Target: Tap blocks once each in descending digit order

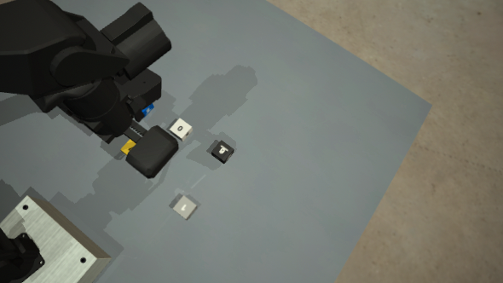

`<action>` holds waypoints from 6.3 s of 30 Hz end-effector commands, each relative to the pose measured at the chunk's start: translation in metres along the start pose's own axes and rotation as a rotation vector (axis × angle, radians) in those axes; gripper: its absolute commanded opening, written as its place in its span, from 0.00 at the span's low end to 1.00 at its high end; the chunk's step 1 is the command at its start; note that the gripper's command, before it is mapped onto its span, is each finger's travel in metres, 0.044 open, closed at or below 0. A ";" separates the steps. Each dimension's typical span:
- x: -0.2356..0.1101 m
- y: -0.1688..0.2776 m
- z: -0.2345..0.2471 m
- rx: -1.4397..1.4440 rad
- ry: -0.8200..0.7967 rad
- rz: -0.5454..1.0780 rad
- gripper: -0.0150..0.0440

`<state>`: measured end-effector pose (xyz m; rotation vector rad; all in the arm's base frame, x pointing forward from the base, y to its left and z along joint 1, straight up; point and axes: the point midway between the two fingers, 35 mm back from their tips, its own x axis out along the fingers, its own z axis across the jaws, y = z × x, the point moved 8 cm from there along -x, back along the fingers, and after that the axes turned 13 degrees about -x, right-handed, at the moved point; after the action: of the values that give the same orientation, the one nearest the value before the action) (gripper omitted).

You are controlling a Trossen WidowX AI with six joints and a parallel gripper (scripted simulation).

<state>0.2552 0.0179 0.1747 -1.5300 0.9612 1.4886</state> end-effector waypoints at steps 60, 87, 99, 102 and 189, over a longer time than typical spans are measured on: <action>-0.003 -0.109 0.080 0.005 -0.007 -0.012 0.93; -0.003 -0.090 -0.021 0.007 0.002 -0.011 0.93; -0.003 -0.086 -0.030 0.005 0.004 -0.010 0.93; -0.003 -0.086 -0.030 0.005 0.004 -0.010 0.93; 0.093 -0.110 0.081 0.005 -0.007 -0.012 0.29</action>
<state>0.3254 0.1374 0.0901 -1.5246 0.9399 1.4803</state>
